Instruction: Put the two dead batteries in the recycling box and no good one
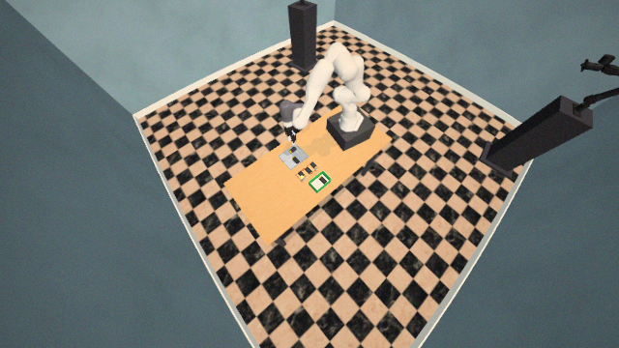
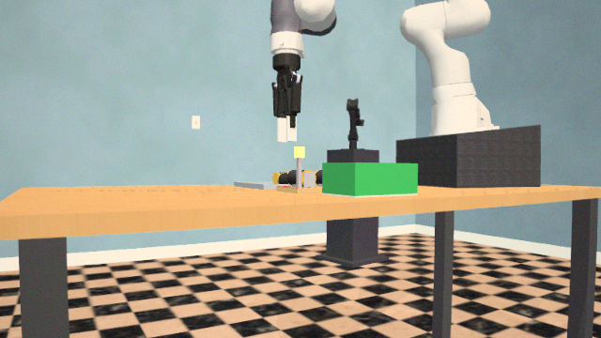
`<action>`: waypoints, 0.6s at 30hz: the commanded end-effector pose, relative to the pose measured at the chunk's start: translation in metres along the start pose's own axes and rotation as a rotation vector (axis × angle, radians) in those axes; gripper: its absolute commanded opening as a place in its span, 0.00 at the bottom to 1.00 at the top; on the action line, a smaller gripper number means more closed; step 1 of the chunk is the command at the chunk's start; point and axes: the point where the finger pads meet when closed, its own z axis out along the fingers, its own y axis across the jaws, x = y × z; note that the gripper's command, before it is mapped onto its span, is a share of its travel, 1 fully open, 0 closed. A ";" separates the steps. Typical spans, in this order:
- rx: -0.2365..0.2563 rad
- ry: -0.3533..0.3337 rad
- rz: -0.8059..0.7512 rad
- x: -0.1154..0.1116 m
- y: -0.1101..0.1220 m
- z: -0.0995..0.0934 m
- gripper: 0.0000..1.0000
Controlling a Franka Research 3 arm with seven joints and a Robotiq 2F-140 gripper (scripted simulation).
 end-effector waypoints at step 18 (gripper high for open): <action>0.002 -0.007 -0.051 -0.002 0.000 0.064 0.29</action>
